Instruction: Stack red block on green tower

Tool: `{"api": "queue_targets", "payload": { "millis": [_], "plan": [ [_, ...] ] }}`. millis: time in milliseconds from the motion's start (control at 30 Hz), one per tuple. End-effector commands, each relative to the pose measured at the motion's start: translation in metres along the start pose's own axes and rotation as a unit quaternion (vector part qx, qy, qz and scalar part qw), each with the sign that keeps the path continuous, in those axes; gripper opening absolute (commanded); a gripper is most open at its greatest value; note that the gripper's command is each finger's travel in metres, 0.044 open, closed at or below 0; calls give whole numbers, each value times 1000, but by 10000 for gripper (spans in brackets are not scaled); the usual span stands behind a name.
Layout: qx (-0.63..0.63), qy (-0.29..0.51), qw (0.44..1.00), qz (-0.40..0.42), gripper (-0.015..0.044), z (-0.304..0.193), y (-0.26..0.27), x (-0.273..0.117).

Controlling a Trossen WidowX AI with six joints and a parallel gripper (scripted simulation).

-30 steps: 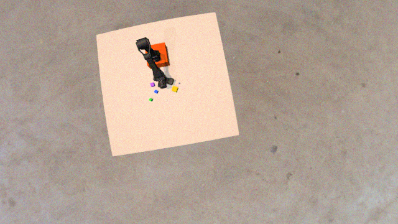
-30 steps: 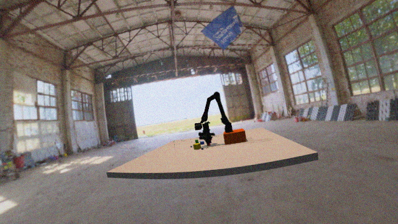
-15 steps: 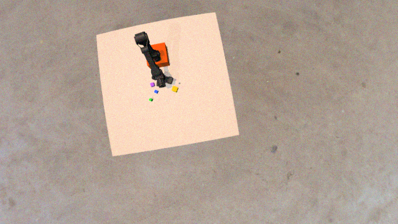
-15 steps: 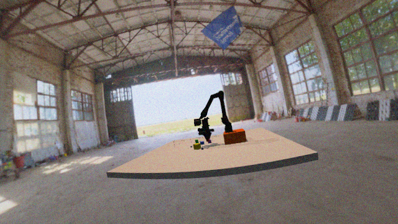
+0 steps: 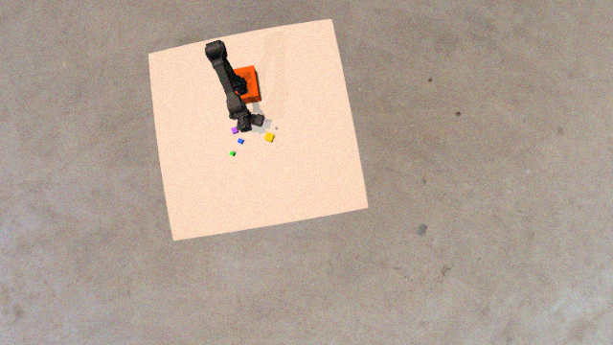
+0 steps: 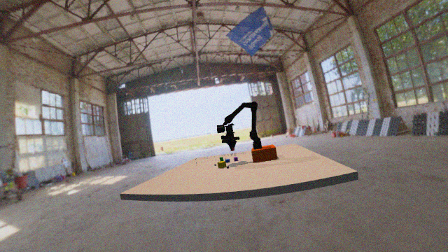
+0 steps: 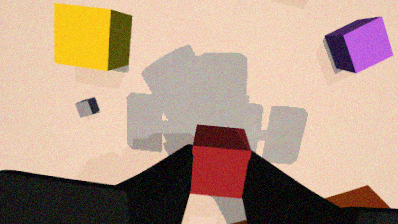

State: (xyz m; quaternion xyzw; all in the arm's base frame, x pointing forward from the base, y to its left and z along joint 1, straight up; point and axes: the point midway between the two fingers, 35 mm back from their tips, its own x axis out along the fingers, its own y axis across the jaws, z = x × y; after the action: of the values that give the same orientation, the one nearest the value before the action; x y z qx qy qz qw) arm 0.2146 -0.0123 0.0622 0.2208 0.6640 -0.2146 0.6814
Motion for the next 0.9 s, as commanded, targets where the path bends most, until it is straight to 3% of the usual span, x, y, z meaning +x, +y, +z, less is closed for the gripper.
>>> {"api": "queue_targets", "payload": {
  "millis": [0,233,867],
  "plan": [
    [0,0,1000,0,0,0,0,0],
    [6,0,1000,-4,0,7,-1,-5],
    [15,-4,1000,-9,0,100,-20,-15]
  ]
}}
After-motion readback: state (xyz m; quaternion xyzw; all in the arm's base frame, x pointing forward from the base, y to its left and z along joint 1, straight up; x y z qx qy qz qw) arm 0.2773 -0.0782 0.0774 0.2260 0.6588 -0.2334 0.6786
